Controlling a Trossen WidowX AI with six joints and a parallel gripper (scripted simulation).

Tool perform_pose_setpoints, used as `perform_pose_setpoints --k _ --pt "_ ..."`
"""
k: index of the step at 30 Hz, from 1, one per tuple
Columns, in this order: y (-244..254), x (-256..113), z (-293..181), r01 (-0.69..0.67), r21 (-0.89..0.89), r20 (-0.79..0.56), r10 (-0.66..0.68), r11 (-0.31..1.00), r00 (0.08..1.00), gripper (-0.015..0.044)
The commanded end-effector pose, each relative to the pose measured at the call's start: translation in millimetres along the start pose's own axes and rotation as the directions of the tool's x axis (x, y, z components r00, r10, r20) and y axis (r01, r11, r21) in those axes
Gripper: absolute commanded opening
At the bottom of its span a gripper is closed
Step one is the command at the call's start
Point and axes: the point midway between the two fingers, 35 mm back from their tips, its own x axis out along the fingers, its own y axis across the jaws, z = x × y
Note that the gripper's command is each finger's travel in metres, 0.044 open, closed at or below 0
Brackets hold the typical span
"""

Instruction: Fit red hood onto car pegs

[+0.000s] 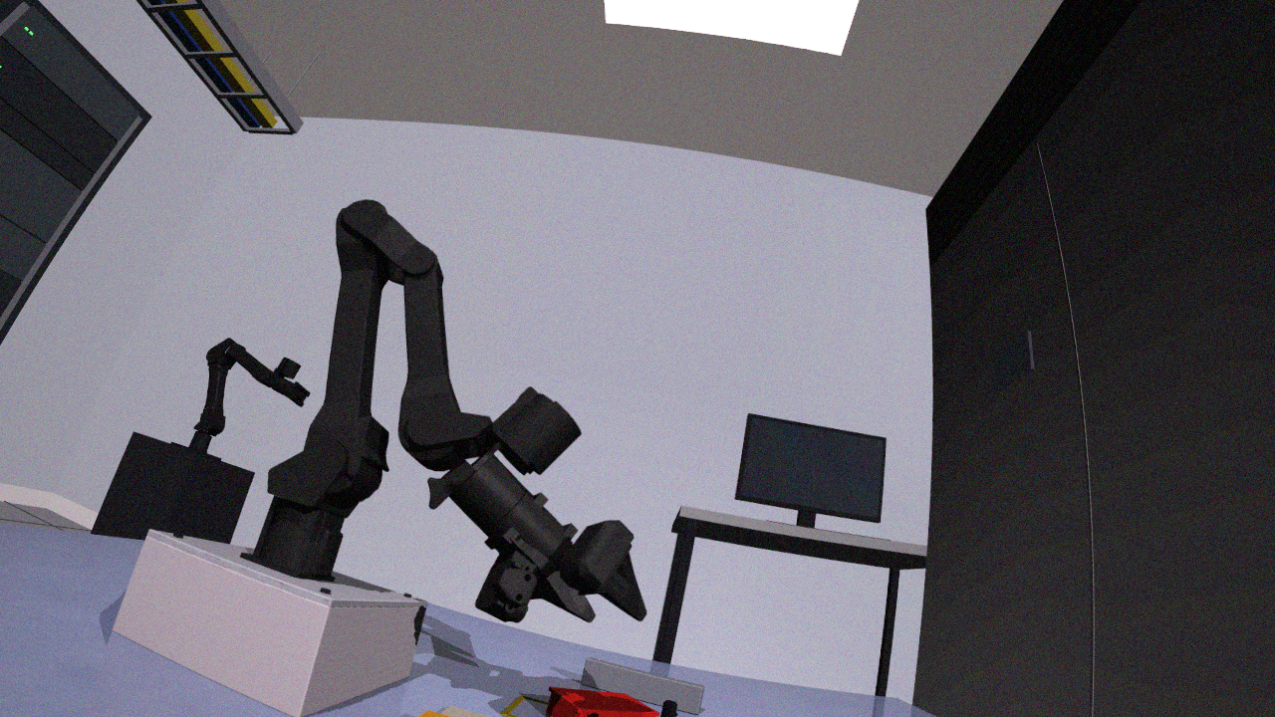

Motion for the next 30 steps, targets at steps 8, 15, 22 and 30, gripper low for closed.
perform_pose_setpoints --k 8,15,22,30 --pt "-3 -33 -2 0.006 0.126 0.003 -0.007 0.992 1.0 0.044" --pt "-1 -28 -4 0.001 0.098 0.0 -0.001 0.995 1.0 0.044" --pt "-1 -28 -4 0.001 0.098 0.0 -0.001 0.995 1.0 0.0414" --pt "0 -24 -5 0.012 0.007 0.03 -0.013 1.0 0.999 0.0361"
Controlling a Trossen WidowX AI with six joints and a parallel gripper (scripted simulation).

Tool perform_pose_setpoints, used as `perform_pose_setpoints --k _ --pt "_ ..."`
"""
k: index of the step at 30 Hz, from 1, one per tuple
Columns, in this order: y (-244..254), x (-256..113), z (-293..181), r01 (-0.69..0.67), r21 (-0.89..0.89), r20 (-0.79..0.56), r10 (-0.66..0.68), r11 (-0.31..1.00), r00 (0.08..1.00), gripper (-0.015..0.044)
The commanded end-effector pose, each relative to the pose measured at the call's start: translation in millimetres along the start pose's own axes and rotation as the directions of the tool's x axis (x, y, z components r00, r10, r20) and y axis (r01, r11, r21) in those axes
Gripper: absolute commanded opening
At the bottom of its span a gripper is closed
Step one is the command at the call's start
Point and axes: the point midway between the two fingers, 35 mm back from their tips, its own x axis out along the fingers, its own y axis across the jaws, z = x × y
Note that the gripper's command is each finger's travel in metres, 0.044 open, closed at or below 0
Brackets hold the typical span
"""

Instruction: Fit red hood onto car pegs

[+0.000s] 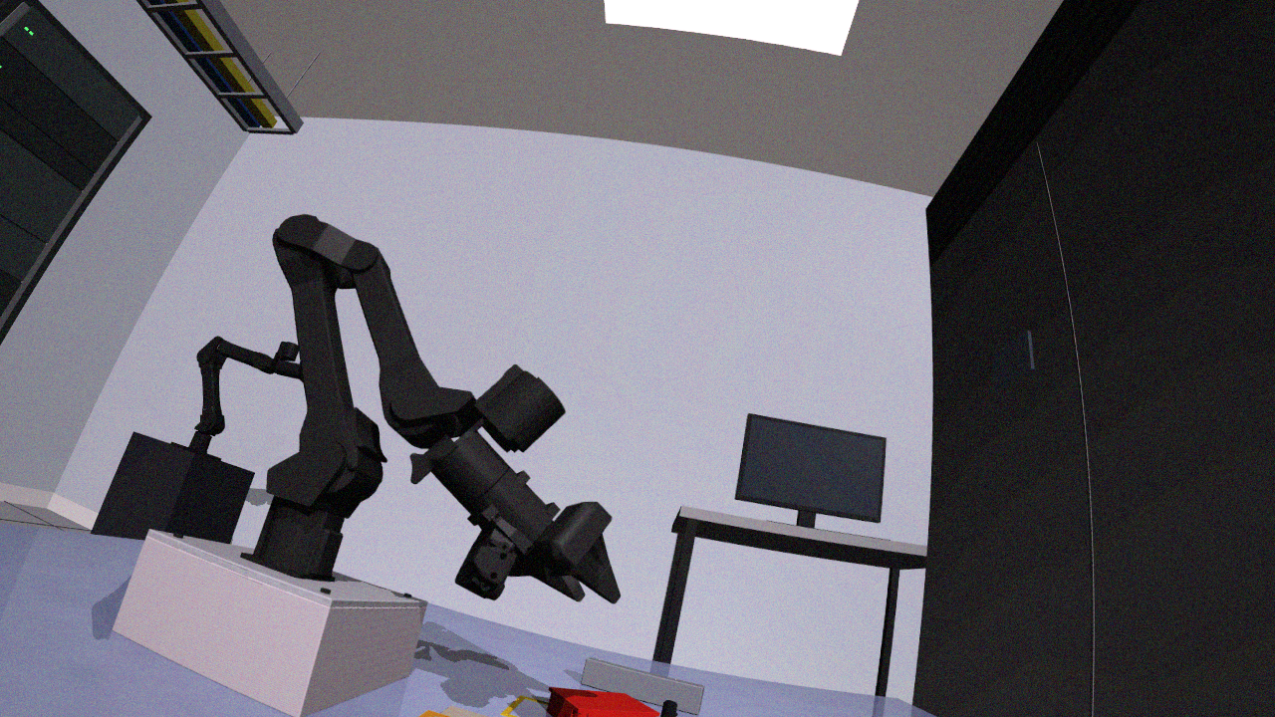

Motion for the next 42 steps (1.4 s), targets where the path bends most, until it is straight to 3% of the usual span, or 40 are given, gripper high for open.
perform_pose_setpoints --k 1,3,10,16,21,26,31,37,42 --pt "2 5 -3 0.014 -0.129 0.044 -0.008 0.992 0.999 0.0387" --pt "2 10 -4 0.042 -0.25 0.086 -0.021 0.967 0.996 0.044" --pt "2 27 -10 0.198 -0.619 0.232 -0.064 0.76 0.971 0.044" --pt "0 40 -13 0.36 -0.82 0.356 -0.097 0.446 0.93 0.044" --pt "-3 50 -15 0.468 -0.876 0.455 -0.121 0.119 0.882 0.044" --pt "-7 59 -16 0.514 -0.827 0.55 -0.14 -0.227 0.823 0.044" --pt "-12 67 -17 0.473 -0.687 0.64 -0.152 -0.551 0.753 0.044" --pt "-19 74 -17 0.295 -0.442 0.738 -0.156 -0.847 0.657 0.044" --pt "-27 78 -17 0.052 -0.218 0.81 -0.151 -0.975 0.567 0.044"
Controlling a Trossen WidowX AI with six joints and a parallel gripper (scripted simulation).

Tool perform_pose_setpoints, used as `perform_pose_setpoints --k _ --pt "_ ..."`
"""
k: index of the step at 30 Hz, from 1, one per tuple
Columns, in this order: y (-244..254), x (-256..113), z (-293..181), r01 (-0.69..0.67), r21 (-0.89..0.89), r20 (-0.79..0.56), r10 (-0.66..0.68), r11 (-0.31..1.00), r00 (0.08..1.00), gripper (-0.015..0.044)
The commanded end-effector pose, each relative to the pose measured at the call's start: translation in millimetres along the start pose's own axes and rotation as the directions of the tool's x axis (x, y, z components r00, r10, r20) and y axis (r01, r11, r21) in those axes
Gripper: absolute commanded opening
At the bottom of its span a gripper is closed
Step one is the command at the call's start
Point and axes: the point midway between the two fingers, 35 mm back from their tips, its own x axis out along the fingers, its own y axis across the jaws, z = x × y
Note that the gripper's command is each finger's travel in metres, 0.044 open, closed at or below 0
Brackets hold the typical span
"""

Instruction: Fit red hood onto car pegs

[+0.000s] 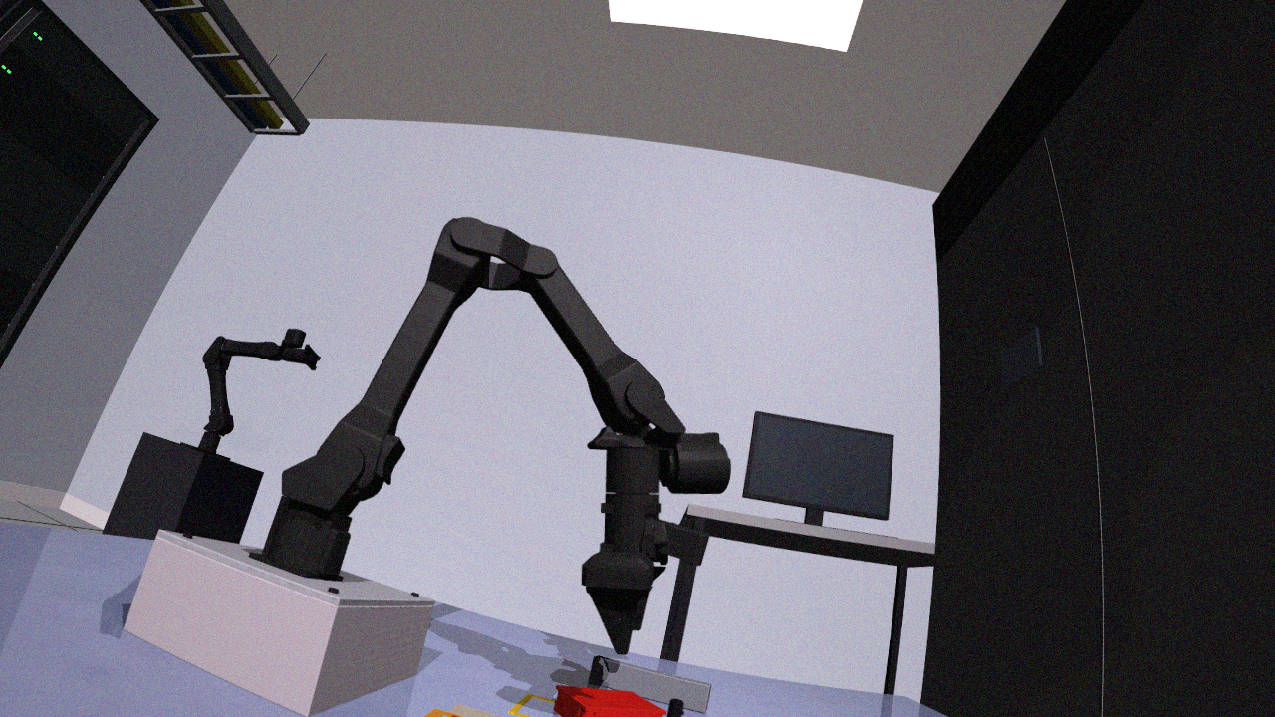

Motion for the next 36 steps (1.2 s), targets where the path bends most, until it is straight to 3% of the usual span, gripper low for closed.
perform_pose_setpoints --k 1,4,36 --pt "11 8 -4 0.037 -0.556 -0.139 -0.137 0.83 0.981 0.044" --pt "13 9 -5 0.02 -0.64 -0.162 -0.161 0.768 0.974 0.044" --pt "12 21 -4 0.02 -0.64 -0.162 -0.161 0.768 0.974 0.044"
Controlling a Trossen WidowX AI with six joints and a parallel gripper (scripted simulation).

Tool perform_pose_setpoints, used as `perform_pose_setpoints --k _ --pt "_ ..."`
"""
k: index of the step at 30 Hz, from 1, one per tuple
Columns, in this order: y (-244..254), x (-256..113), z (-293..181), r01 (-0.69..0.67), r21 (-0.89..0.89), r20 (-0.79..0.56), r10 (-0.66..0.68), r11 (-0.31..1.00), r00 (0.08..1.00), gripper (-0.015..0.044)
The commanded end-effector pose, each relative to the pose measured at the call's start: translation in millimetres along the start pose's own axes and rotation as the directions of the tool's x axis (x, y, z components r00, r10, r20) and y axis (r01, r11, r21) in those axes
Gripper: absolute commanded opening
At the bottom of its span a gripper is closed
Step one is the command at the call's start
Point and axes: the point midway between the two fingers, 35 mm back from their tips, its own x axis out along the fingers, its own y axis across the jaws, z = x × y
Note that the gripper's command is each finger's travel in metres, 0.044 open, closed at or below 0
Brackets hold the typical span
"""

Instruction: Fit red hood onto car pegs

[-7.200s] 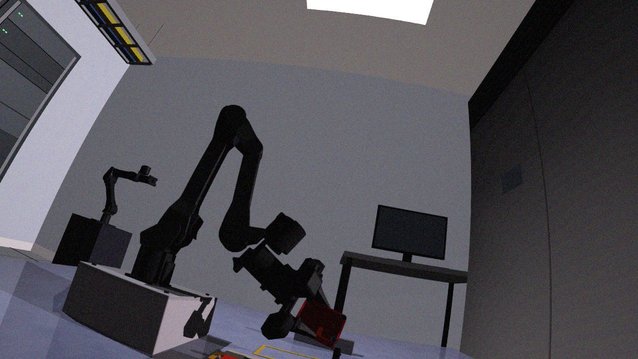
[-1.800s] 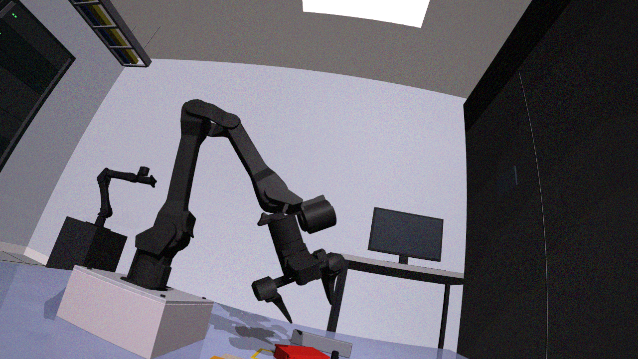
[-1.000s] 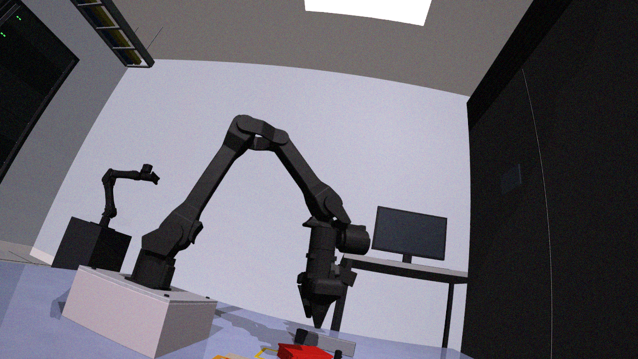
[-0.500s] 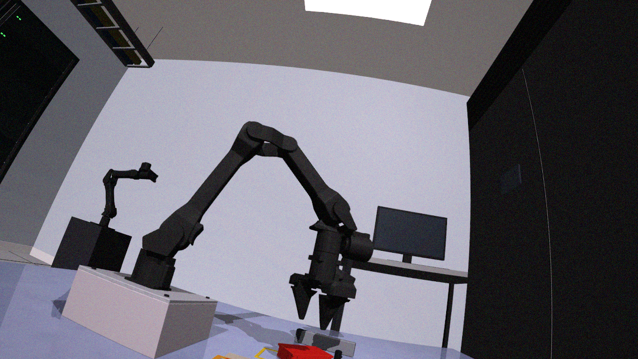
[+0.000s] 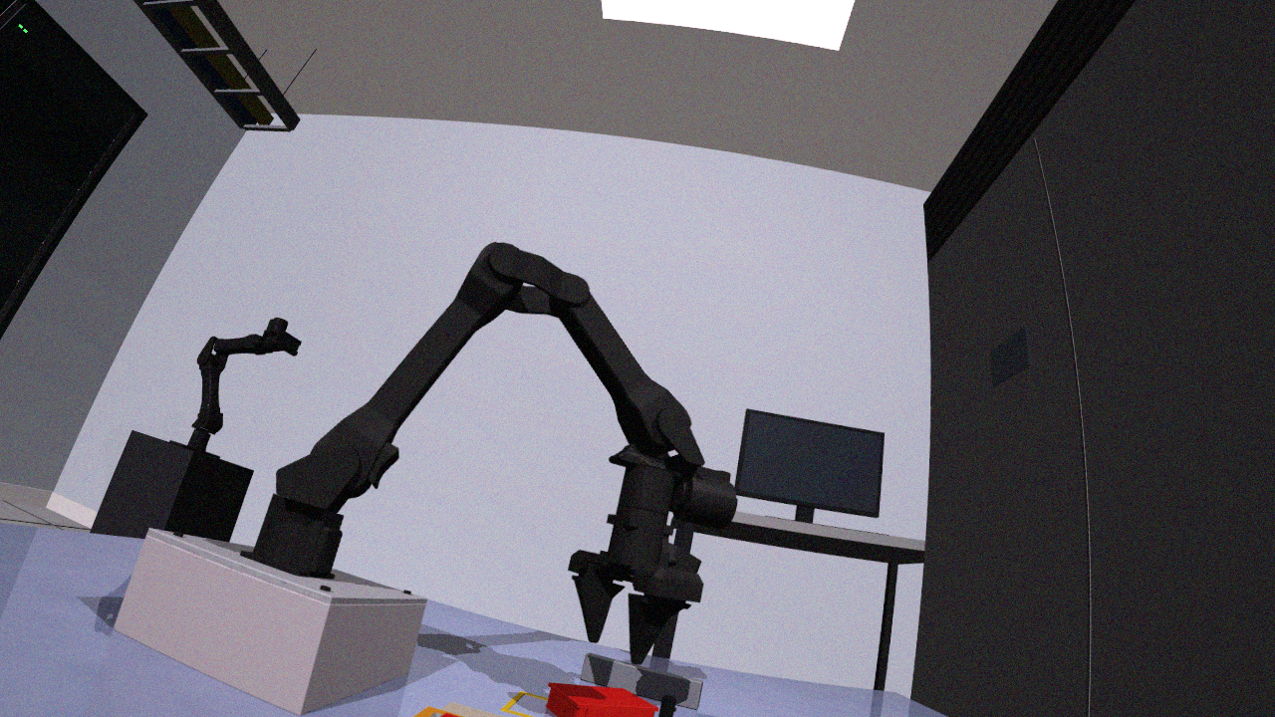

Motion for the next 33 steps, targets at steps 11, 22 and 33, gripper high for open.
perform_pose_setpoints --k 11,22,33 --pt "-1 10 0 0.006 -0.004 -0.002 -0.006 1.0 1.0 0.044" --pt "-1 17 0 0.005 -0.004 -0.002 -0.005 1.0 1.0 0.044" --pt "-1 24 0 0.005 -0.004 -0.002 -0.005 1.0 1.0 0.044"
